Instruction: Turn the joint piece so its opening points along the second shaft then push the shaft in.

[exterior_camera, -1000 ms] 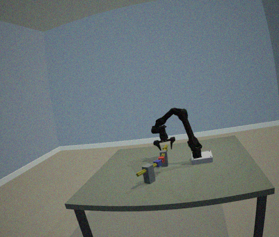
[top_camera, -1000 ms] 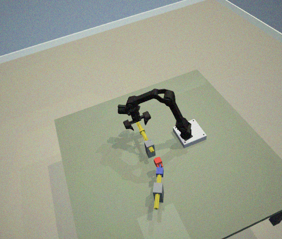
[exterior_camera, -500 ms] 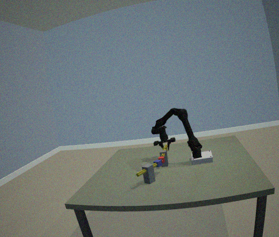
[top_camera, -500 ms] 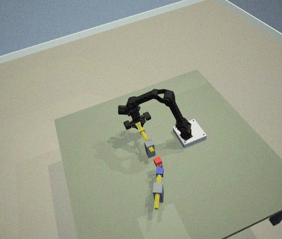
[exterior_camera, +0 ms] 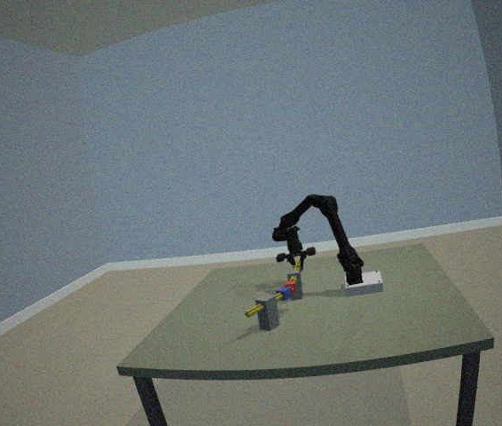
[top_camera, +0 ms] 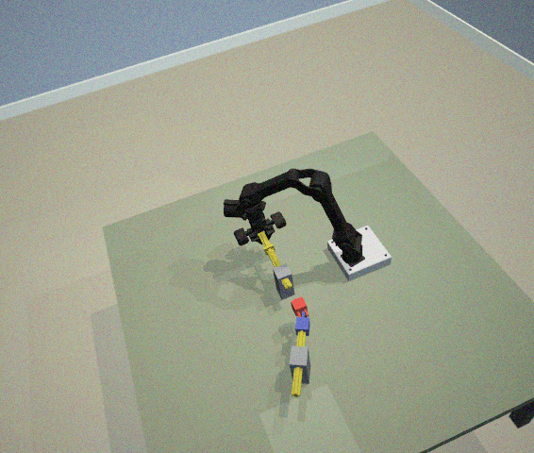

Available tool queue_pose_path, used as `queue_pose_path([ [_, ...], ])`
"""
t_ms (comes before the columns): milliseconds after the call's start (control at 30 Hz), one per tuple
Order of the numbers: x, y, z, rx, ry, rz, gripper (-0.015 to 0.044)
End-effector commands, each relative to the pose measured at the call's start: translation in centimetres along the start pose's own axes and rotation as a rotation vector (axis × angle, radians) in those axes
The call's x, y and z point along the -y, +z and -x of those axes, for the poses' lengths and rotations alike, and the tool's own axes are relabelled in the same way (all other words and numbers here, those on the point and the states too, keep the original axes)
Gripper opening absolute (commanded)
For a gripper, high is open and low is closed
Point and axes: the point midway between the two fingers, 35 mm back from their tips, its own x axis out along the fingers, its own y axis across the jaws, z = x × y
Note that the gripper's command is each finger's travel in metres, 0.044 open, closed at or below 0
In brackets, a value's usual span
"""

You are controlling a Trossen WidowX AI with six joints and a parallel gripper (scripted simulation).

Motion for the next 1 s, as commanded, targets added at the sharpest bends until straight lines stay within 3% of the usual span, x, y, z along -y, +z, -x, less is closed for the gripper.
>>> queue_pose_path([
  [0,0.02,0.05,-0.03,0.004,-0.002,-0.006,0.0067],
  [367,-0.05,0.06,0.02,0.004,0.084,-0.005,0.0067],
  [633,-0.01,-0.03,0.01,0.002,0.062,-0.004,0.0000],
  [967,-0.02,-0.83,-0.02,0.003,0.074,-0.005,0.0000],
])
